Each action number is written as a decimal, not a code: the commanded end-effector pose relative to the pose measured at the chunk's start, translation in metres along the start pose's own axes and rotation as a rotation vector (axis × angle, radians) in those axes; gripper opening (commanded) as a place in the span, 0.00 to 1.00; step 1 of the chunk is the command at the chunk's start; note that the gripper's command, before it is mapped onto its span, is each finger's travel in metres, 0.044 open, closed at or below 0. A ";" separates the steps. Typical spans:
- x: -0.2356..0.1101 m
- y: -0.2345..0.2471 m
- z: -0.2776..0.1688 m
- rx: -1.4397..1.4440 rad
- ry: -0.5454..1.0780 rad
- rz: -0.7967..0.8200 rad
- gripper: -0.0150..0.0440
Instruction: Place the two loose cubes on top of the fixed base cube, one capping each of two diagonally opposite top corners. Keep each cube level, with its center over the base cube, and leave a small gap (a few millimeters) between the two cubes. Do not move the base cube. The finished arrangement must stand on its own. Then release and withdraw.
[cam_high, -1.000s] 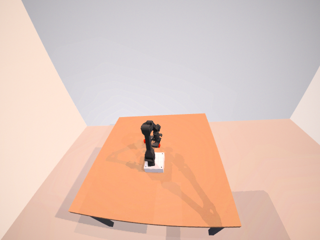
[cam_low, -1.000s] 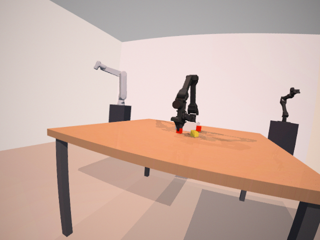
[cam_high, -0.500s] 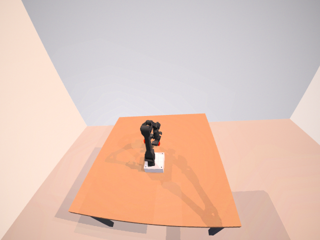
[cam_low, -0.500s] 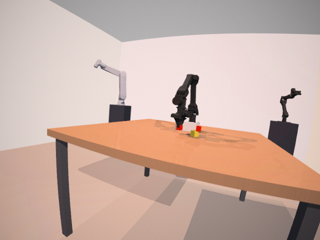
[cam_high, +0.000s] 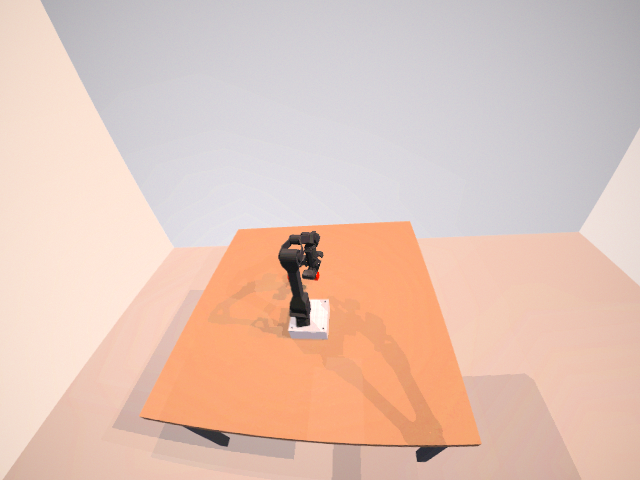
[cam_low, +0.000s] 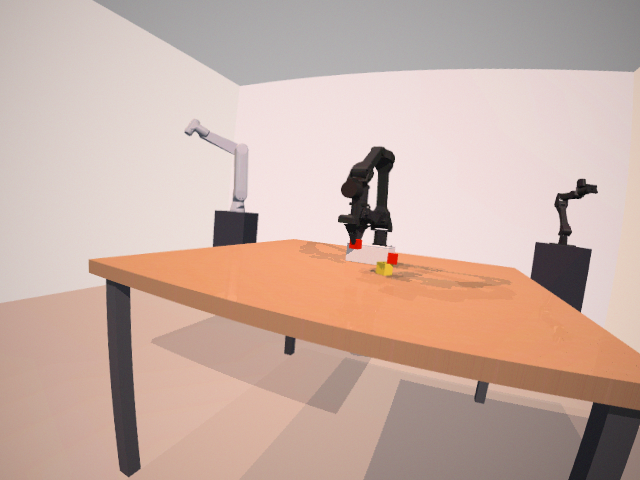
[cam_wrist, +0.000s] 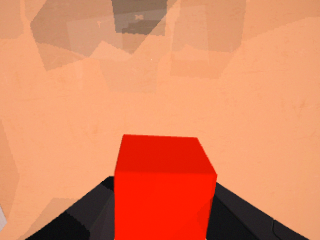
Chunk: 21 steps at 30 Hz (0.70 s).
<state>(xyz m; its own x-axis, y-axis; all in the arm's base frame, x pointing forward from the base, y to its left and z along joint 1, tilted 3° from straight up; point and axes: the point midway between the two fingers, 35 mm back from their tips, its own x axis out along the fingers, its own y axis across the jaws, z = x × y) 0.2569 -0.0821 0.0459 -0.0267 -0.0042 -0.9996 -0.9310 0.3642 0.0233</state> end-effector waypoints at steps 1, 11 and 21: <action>-0.015 0.001 0.000 0.000 0.002 -0.006 0.43; -0.038 0.005 0.000 0.005 0.002 -0.006 0.43; -0.038 0.001 0.011 0.292 -0.003 -0.008 0.43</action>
<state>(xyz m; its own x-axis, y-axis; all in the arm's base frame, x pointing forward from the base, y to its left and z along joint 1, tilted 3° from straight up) 0.2586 -0.0746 0.0834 -0.0171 -0.0068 -0.9998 -0.8397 0.5429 0.0107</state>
